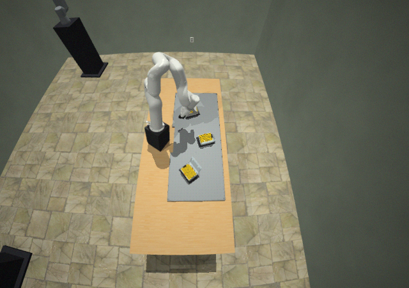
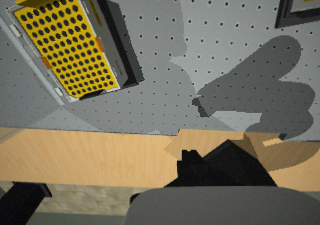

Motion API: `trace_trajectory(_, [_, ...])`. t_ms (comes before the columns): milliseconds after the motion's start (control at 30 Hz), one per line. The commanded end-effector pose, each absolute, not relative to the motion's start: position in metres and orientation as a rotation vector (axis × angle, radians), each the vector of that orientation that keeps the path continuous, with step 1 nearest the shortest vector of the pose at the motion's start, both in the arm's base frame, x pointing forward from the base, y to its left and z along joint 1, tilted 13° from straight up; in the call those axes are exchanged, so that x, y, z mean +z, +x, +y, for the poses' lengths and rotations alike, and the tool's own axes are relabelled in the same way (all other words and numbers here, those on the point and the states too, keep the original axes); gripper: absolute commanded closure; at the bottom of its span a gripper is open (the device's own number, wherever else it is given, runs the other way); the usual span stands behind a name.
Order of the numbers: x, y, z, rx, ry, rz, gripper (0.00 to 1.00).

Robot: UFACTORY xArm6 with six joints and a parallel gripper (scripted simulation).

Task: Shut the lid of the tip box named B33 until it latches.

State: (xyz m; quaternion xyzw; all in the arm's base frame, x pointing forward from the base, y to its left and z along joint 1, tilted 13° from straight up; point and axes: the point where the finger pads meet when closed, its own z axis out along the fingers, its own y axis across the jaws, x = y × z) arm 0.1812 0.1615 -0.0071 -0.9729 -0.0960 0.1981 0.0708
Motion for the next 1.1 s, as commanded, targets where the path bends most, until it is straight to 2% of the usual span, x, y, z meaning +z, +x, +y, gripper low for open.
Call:
trace_trajectory(0, [0.013,0.180,0.158,0.594,-2.925,-0.289,1.00])
trace_trajectory(300, [0.047,0.176,0.151,0.593,-2.925,-0.289,1.00])
trace_trajectory(1067, [0.048,0.177,0.156,0.579,-2.924,-0.337,1.00])
